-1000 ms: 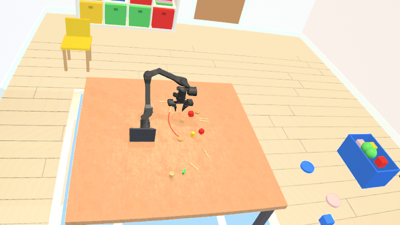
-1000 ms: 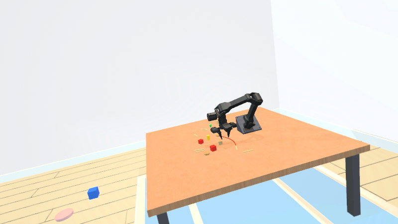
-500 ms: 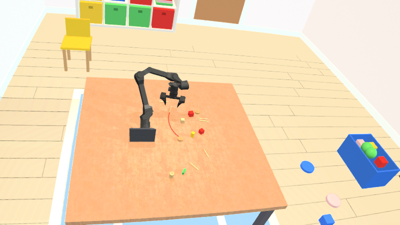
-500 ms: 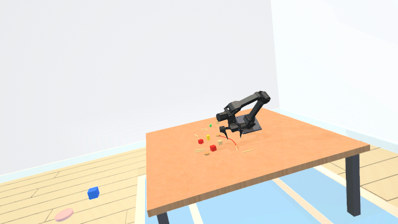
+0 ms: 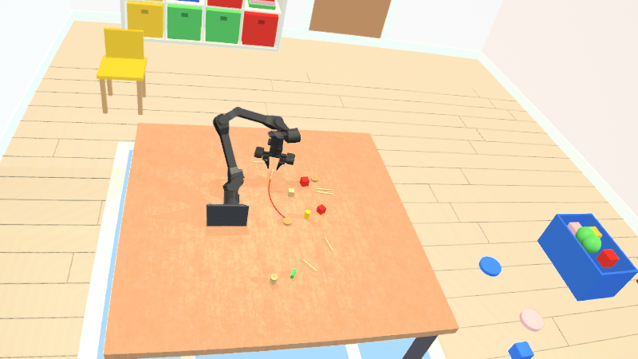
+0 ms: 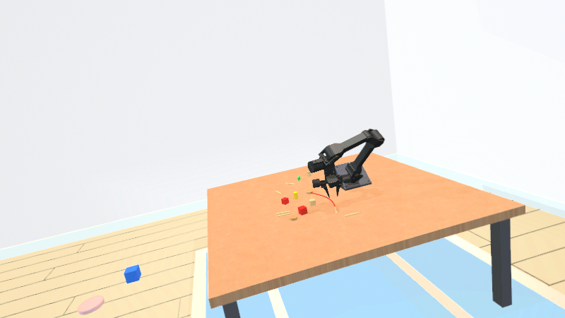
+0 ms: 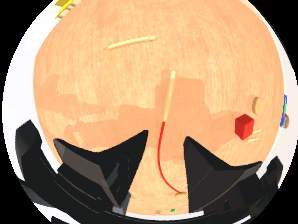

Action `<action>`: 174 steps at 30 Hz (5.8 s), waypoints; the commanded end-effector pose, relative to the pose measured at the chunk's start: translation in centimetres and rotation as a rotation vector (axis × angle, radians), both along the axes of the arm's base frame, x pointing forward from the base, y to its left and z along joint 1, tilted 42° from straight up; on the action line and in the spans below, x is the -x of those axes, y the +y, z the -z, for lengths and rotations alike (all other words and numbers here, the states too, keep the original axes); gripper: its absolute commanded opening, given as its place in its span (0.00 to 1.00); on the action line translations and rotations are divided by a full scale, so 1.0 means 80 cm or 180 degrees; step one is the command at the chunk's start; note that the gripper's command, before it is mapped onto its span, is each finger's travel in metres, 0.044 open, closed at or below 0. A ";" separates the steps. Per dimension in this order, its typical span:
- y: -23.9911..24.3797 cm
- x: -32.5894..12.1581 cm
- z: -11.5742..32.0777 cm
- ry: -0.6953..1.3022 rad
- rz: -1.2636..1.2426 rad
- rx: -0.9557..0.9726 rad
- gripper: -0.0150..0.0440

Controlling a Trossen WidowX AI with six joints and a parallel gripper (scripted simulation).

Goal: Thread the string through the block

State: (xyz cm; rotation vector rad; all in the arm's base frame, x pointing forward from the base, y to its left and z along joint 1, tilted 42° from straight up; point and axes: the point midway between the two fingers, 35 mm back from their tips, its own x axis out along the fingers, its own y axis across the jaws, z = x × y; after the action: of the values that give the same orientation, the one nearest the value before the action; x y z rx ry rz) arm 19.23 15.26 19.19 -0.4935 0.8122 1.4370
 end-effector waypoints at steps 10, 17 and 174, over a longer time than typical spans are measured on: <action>0.000 0.001 0.000 0.0015 0.0009 -0.0008 0.46; 0.006 0.000 0.006 0.0014 0.0008 -0.0004 0.46; -0.042 -0.050 0.048 0.3048 0.3303 0.0621 0.25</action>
State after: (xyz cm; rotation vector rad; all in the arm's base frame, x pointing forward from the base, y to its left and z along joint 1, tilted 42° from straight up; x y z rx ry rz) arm 22.81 12.35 15.54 0.4422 1.6090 0.6279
